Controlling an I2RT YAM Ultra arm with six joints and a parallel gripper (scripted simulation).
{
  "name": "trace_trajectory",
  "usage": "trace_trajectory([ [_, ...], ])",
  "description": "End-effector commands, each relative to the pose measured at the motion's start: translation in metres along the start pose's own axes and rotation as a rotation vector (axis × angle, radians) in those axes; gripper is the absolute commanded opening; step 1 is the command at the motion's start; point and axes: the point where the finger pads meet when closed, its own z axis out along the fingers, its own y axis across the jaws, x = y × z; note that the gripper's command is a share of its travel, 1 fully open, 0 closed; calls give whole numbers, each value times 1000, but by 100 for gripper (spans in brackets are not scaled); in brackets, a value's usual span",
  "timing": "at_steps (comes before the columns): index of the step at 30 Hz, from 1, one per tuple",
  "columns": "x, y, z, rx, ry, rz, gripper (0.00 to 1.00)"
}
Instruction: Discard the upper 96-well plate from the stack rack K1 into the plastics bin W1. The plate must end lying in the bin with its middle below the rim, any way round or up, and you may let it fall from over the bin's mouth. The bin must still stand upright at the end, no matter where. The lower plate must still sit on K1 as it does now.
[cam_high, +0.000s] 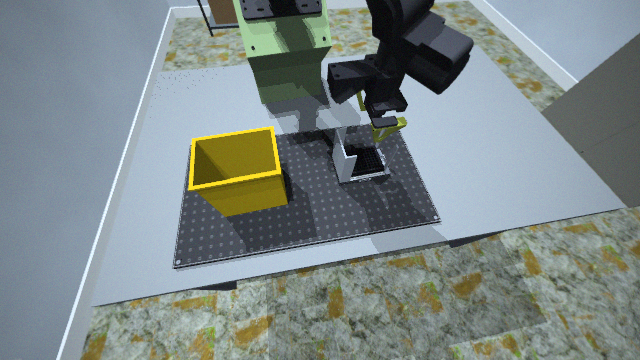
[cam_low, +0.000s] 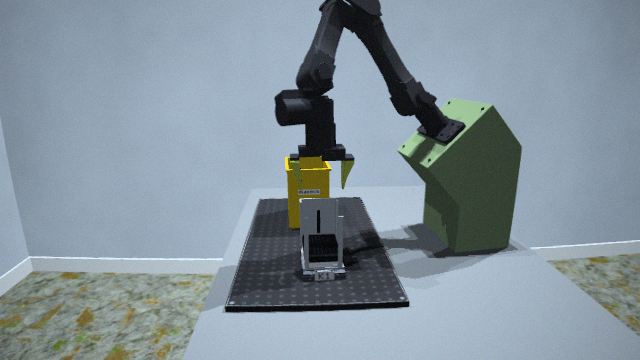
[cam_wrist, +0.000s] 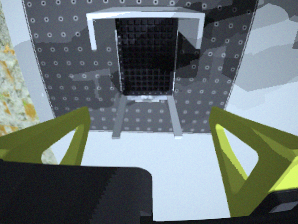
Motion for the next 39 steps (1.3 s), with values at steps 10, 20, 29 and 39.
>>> trace_trajectory([
  [10, 2, 5, 14, -18, 10, 2, 100],
  [20, 2, 5, 27, -18, 10, 2, 100],
  [29, 2, 5, 42, -18, 9, 2, 100],
  [39, 2, 6, 56, -18, 9, 2, 100],
])
